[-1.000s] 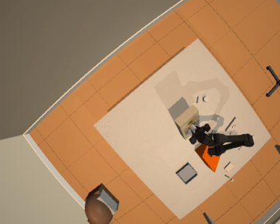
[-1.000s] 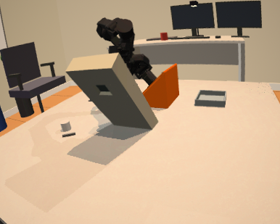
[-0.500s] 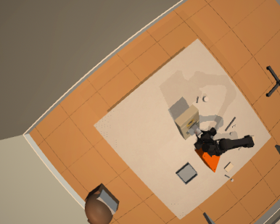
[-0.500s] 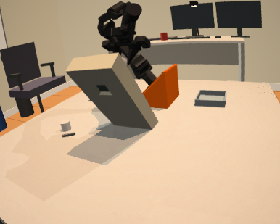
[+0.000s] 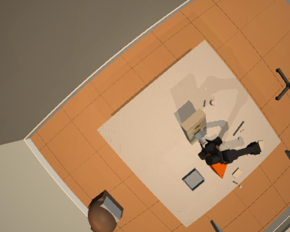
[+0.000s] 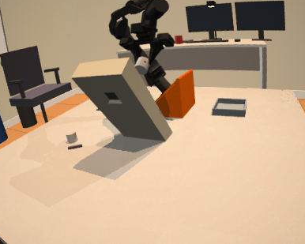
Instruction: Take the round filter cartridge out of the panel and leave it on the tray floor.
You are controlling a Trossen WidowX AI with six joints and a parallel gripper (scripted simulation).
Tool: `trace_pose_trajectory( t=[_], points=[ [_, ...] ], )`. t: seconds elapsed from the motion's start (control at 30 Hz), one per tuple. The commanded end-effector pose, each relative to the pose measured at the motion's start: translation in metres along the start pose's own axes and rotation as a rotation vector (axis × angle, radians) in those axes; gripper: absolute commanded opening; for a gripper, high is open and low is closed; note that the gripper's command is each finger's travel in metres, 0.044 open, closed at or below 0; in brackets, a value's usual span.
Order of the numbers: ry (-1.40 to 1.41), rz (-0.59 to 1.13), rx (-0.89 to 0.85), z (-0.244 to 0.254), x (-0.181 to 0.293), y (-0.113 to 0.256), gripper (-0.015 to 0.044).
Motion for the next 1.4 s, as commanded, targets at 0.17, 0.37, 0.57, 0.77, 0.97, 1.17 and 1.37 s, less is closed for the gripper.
trace_pose_trajectory(
  t=[0.17,0.37,0.57,0.77,0.97,1.17,1.37],
  points=[
    [-0.008,-0.001,-0.005,0.049,0.002,-0.006,0.0000],
    [0.101,0.015,-0.064,0.054,0.011,0.000,0.0000],
    [0.358,0.036,-0.220,0.091,0.036,0.014,0.0000],
    [0.626,0.032,-0.381,0.123,0.066,0.028,0.0000],
    [0.901,0.005,-0.544,0.152,0.100,0.044,0.0000],
    [0.969,-0.005,-0.584,0.158,0.109,0.047,0.0000],
    [0.972,-0.005,-0.586,0.159,0.110,0.047,0.0000]
  ],
)
Point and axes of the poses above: the point midway between the two fingers, 35 mm back from their tips, its own y axis back along the fingers, its own z axis across the jaws, x = y × z, the point moved 9 cm from there along y, back along the fingers
